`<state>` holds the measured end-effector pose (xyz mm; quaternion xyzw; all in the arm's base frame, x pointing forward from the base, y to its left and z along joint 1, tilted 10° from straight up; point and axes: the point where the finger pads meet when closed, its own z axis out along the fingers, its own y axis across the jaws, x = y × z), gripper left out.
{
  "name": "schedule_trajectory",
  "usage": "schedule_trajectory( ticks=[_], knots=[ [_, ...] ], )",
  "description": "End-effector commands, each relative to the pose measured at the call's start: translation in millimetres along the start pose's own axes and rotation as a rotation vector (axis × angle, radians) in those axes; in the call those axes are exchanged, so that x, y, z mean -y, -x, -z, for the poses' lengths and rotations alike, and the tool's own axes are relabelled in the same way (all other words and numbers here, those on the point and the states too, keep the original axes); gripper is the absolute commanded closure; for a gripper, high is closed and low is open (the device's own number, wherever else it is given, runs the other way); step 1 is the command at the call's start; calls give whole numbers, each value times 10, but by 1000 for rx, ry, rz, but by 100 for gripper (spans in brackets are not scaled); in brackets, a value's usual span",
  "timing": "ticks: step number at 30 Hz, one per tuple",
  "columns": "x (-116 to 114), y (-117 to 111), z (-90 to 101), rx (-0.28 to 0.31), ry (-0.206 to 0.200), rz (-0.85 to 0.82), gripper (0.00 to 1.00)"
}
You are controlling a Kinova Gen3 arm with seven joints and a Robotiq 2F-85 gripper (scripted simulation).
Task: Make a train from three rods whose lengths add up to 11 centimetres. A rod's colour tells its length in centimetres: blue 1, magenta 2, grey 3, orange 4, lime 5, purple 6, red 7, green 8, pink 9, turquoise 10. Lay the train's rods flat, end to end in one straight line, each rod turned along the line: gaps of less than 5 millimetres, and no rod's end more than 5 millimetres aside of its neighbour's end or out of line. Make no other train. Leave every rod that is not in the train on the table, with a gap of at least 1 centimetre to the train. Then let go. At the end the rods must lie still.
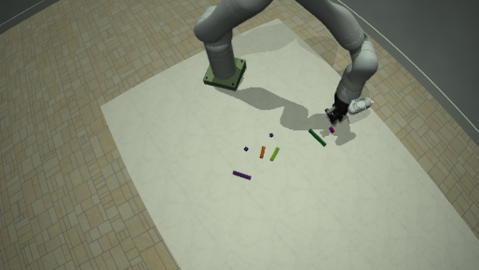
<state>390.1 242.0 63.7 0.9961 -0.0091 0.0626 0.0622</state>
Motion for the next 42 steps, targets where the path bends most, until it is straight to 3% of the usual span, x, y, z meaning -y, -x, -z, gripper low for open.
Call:
schedule_trajectory(
  ticks=[1,42],
  knots=[
    [2,0,-11,0,0,0,76],
    [4,-6,-460,0,0,0,76]
  ],
)
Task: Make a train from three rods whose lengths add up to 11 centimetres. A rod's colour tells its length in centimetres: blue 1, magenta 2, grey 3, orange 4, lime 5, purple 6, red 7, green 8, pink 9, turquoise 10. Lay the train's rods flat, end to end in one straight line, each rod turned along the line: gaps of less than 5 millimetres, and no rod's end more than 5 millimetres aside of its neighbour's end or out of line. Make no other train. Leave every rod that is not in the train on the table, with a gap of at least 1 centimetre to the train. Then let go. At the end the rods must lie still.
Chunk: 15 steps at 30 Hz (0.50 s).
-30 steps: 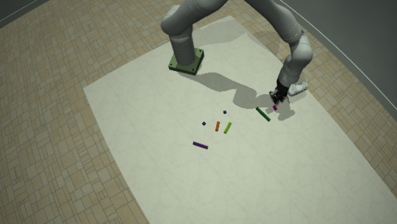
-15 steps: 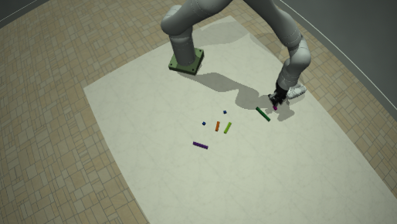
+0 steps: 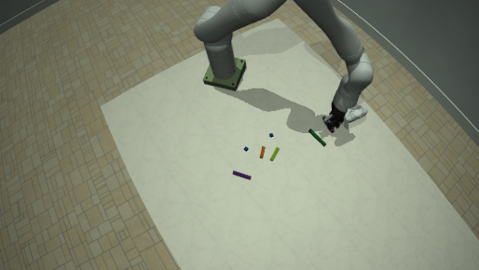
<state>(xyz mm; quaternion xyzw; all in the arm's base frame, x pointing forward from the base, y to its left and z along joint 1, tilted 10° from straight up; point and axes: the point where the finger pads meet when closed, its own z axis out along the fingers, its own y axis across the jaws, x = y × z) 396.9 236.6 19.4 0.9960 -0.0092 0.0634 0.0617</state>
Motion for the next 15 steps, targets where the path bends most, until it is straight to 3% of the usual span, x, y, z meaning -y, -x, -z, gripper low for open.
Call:
schedule_trajectory(
  ticks=[1,15],
  knots=[
    [1,6,-17,1,1,1,76],
    [2,5,-47,1,1,1,76]
  ],
)
